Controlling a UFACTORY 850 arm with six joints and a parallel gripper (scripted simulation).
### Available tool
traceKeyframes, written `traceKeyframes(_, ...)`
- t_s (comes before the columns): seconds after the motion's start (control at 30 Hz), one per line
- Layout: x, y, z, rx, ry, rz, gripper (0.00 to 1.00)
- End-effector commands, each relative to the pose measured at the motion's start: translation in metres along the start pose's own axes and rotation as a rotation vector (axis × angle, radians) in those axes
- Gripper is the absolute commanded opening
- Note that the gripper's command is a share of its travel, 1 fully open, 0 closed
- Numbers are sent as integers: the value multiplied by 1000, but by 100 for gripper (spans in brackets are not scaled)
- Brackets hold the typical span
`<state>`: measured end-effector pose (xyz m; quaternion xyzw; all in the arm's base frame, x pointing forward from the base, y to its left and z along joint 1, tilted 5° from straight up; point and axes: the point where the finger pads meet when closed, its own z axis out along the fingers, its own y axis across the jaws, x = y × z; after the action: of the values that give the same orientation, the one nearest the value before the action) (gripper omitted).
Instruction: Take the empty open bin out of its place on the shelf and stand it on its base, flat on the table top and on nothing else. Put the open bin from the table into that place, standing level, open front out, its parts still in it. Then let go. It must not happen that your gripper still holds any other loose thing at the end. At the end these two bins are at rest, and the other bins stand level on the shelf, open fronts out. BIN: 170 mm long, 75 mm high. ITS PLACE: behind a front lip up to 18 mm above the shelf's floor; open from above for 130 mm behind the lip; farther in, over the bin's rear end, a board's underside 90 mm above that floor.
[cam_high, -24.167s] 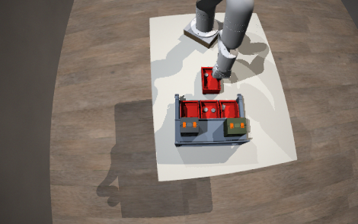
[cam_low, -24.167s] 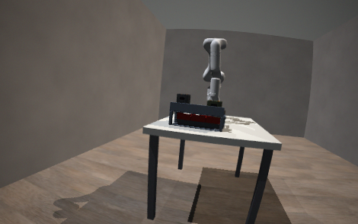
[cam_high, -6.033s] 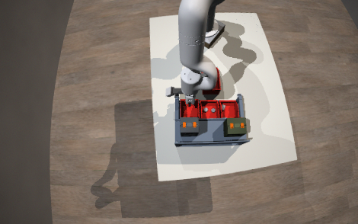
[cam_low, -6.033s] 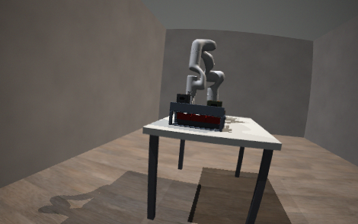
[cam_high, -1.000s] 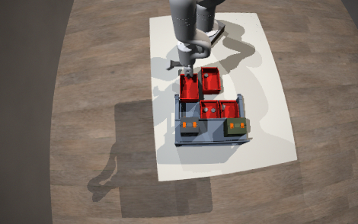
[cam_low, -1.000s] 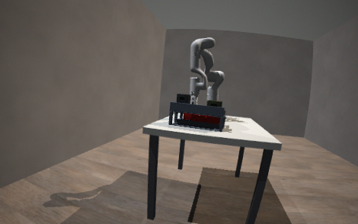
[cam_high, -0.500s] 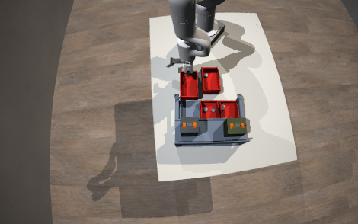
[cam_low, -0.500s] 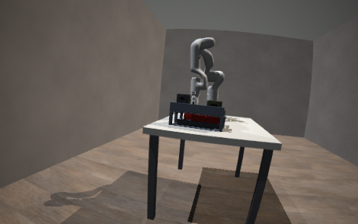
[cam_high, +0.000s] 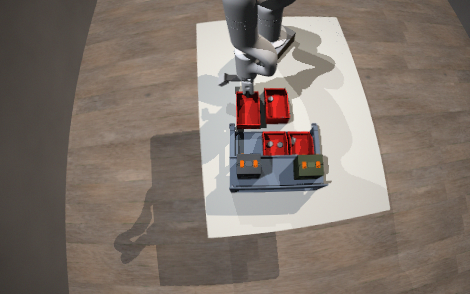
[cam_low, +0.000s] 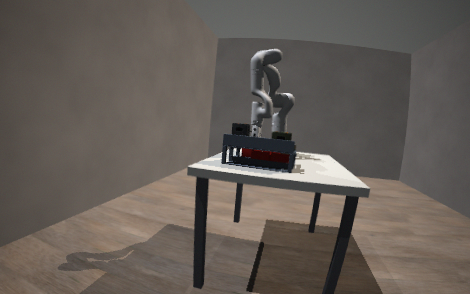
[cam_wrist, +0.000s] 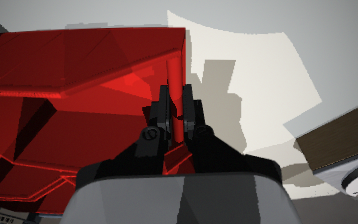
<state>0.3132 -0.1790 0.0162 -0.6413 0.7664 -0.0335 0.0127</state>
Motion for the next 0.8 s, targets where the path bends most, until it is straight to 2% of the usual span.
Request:
traceKeyframes(0.0, 0, -1, 0, -3, 26, -1, 0)
traceKeyframes(0.4, 0, -1, 1, -3, 26, -1, 0)
traceKeyframes(0.77, 0, -1, 13, -3, 26, -1, 0)
